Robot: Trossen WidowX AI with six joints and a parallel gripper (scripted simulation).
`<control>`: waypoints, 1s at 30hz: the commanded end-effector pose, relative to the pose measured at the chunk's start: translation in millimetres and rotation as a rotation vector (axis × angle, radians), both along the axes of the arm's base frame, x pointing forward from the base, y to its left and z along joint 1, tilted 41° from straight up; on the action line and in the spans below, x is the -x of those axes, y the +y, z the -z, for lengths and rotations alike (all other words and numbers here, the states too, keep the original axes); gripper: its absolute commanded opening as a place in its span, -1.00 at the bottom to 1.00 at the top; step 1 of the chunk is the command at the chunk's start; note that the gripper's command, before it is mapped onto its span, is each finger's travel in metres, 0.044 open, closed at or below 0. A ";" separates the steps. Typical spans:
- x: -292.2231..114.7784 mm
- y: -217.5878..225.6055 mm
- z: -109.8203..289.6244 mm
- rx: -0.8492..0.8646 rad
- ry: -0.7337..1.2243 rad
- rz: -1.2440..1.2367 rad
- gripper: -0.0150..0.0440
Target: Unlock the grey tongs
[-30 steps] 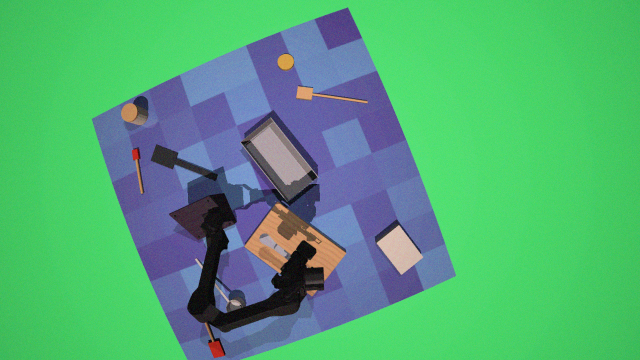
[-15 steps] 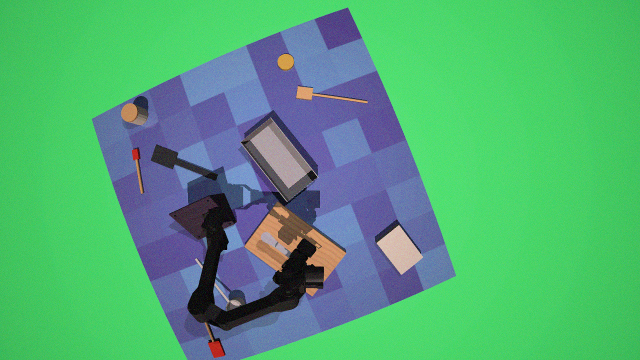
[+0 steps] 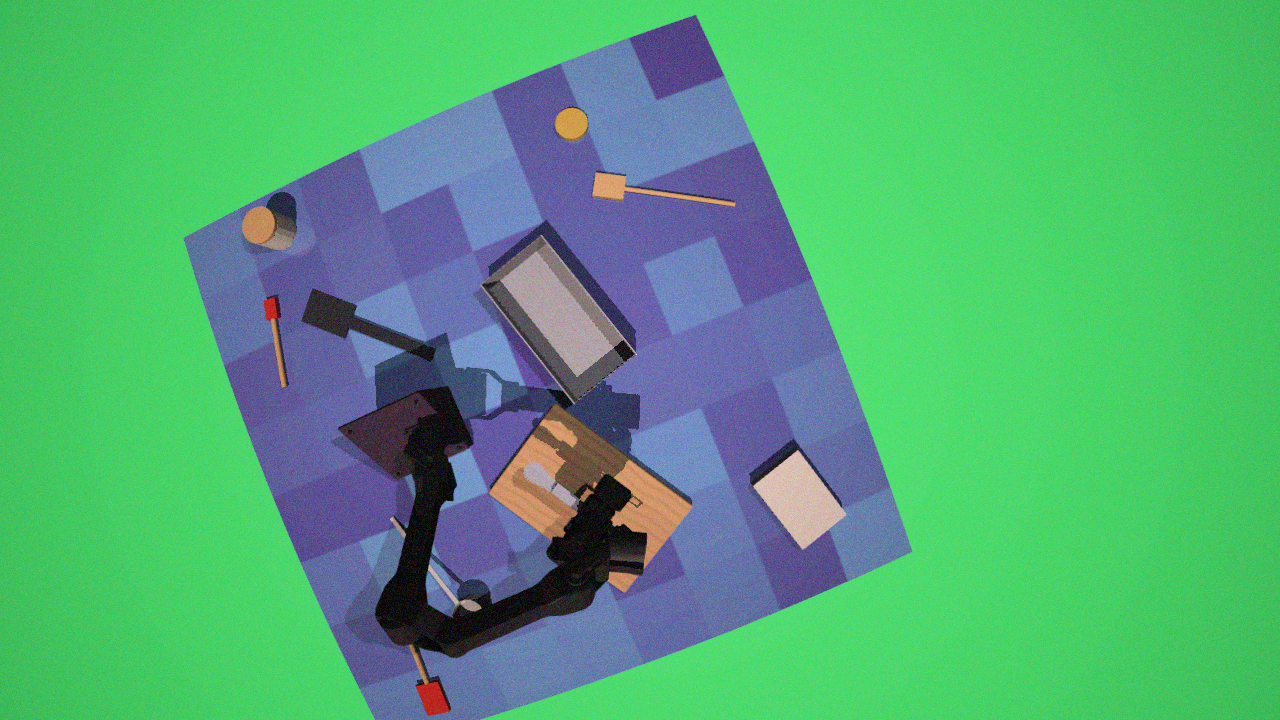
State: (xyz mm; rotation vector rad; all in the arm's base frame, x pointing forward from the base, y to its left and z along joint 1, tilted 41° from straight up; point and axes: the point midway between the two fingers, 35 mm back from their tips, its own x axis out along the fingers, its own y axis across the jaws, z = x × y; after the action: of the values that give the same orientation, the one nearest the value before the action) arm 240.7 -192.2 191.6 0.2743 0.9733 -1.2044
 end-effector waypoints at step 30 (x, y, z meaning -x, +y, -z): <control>2.7 -9.2 10.3 0.004 0.003 0.000 0.69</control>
State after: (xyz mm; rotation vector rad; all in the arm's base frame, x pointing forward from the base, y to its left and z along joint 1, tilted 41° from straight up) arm 238.1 -201.4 181.2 0.2695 0.9732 -1.2066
